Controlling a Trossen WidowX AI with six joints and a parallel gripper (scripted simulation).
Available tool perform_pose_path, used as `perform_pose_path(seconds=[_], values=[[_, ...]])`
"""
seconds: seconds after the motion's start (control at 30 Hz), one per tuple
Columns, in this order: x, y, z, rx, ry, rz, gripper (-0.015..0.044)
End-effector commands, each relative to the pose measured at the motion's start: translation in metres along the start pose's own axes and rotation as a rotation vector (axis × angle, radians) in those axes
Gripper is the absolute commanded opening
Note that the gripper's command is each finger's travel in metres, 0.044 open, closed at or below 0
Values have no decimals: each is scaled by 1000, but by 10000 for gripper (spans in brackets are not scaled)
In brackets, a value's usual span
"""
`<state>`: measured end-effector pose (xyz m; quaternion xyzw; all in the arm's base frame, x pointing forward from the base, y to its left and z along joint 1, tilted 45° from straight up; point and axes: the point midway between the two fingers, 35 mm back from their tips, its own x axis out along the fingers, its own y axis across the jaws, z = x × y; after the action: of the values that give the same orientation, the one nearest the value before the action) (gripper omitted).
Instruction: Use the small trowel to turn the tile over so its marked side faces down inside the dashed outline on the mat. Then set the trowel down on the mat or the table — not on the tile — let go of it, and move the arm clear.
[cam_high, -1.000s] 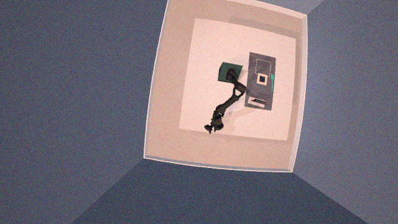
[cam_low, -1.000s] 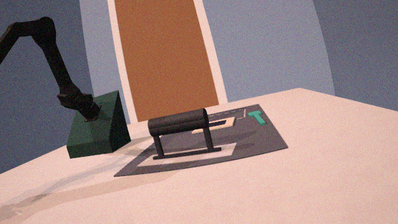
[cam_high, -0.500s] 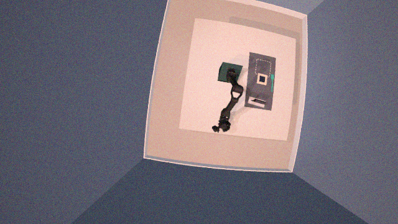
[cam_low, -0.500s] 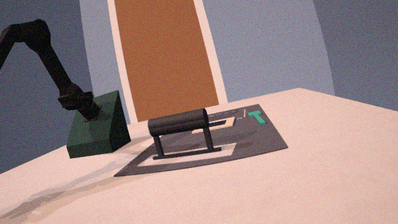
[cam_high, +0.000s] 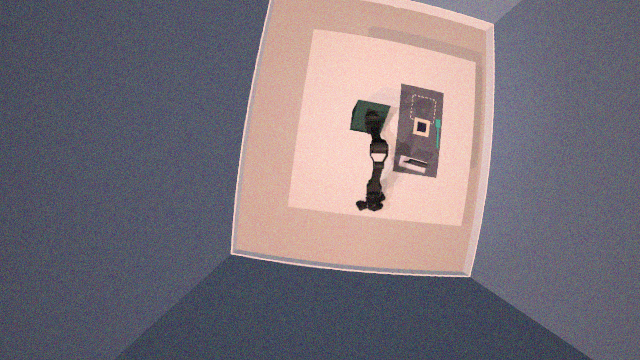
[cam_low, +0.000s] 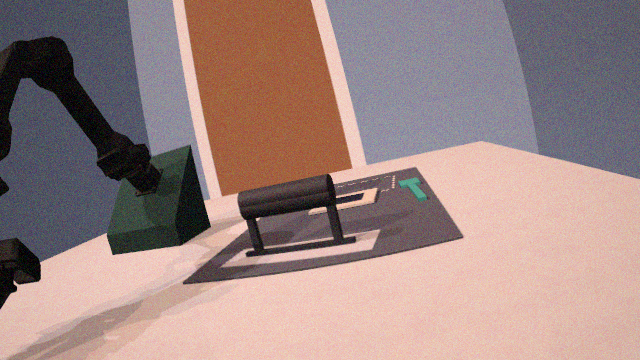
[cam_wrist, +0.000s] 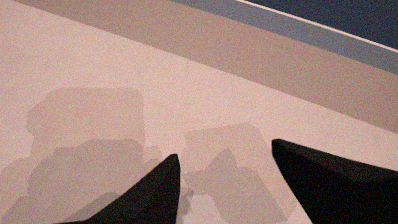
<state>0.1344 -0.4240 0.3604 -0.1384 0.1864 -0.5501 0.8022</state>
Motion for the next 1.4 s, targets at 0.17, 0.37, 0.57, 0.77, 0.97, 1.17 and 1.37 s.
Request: perform_pose_path(seconds=[0.17,0.37,0.57,0.77,0.97,1.17,1.37], values=[[10,92,-9,5,177,156,270],[5,138,-11,-18,254,228,270],[-5,179,-13,-57,316,284,270],[-18,213,-15,-106,365,329,270],[-38,253,-17,-198,425,372,270],[-66,294,-20,-326,478,409,270],[-100,330,-24,-473,515,436,270]])
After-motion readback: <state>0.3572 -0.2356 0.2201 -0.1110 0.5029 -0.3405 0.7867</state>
